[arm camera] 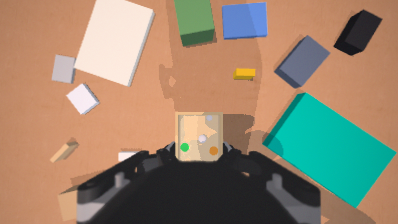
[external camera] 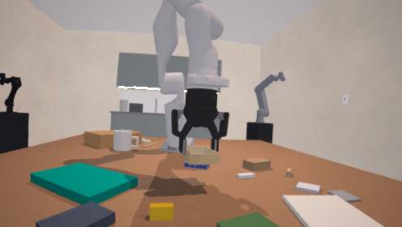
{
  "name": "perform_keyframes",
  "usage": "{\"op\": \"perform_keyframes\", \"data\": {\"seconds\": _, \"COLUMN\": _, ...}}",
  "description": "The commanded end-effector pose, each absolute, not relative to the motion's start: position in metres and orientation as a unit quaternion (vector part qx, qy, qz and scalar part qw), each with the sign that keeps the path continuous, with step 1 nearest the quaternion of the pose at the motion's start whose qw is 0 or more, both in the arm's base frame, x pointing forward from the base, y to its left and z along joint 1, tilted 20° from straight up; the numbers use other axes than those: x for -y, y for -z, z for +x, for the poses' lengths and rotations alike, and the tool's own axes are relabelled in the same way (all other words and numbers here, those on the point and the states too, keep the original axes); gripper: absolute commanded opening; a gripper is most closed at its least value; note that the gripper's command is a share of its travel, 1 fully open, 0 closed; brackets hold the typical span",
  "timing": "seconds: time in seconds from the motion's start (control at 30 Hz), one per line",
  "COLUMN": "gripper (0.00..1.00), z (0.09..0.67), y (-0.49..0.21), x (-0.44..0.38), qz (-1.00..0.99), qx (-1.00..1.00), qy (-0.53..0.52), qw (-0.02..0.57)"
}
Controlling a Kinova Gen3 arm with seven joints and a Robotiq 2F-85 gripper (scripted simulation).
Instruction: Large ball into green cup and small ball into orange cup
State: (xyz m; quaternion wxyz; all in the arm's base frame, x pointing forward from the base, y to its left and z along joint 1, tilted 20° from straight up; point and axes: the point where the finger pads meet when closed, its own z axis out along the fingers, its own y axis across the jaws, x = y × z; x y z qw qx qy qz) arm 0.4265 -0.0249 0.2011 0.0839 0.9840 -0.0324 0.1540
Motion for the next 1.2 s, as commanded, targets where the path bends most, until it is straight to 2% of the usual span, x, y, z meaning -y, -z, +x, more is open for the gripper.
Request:
{"op": "perform_keyframes", "data": {"seconds": 0.0, "gripper": 0.72, "z": 0.4268, "y": -0.2018, "x": 0.0247, "qz": 0.984, "qx": 0.032, "qy": -0.155, "qw": 0.084}}
{"op": "perform_keyframes", "data": {"seconds": 1.17, "gripper": 0.72, "z": 0.426, "y": -0.2015, "x": 0.0246, "qz": 0.98, "qx": 0.031, "qy": -0.176, "qw": 0.085}}
